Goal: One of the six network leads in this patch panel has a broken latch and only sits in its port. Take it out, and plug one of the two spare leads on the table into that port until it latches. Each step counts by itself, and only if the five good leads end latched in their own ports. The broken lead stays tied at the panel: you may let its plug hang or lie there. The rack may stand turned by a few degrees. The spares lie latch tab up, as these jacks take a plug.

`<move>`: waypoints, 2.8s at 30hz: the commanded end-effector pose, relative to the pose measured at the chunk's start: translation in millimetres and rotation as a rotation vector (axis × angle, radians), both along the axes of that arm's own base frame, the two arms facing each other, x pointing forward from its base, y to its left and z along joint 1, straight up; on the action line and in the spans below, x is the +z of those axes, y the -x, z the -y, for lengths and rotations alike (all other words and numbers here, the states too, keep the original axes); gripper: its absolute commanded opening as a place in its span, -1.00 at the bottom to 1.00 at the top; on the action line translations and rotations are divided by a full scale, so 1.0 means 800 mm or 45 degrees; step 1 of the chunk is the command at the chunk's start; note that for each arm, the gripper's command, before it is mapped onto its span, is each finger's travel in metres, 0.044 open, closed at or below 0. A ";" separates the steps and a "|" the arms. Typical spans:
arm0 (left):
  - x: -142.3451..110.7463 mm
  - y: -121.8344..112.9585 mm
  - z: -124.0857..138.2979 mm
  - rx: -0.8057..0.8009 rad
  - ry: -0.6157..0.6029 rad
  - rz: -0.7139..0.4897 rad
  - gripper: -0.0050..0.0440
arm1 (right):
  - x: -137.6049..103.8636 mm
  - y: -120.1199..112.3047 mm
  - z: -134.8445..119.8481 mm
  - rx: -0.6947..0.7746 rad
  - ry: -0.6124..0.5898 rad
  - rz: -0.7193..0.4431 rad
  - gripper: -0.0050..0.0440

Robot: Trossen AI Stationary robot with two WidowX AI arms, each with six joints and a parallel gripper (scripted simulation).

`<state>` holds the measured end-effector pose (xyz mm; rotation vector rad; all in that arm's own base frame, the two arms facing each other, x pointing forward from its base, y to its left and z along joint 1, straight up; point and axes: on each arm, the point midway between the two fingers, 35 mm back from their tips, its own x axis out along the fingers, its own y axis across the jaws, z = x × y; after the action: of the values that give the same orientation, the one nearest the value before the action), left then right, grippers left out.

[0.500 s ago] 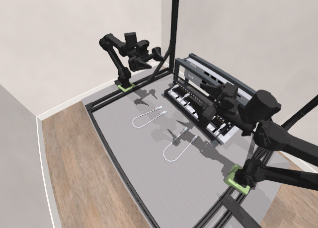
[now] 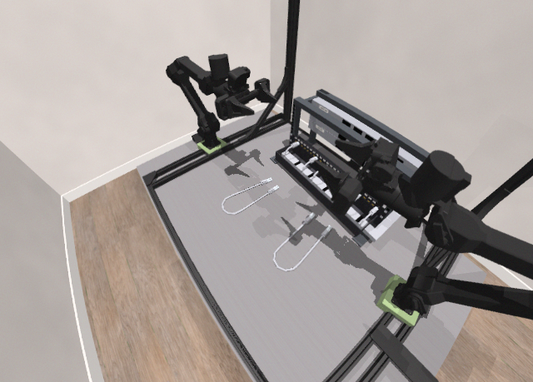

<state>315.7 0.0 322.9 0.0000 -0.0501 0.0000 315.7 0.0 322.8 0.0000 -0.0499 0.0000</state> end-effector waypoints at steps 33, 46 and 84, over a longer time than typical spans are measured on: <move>0.000 0.000 0.000 0.000 0.000 0.000 1.00 | -0.052 0.000 -0.039 -0.259 -0.428 -0.372 -0.08; 0.000 0.000 0.000 0.000 0.000 0.000 1.00 | -0.080 0.001 -0.059 -0.388 -0.639 -0.562 -0.08; 0.000 0.000 0.000 0.000 0.000 0.000 1.00 | -0.132 0.003 -0.096 -0.655 -1.061 -0.934 -0.08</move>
<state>315.7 0.0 322.9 0.0000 -0.0502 0.0000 312.3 75.8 213.8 0.8080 0.6913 -0.5392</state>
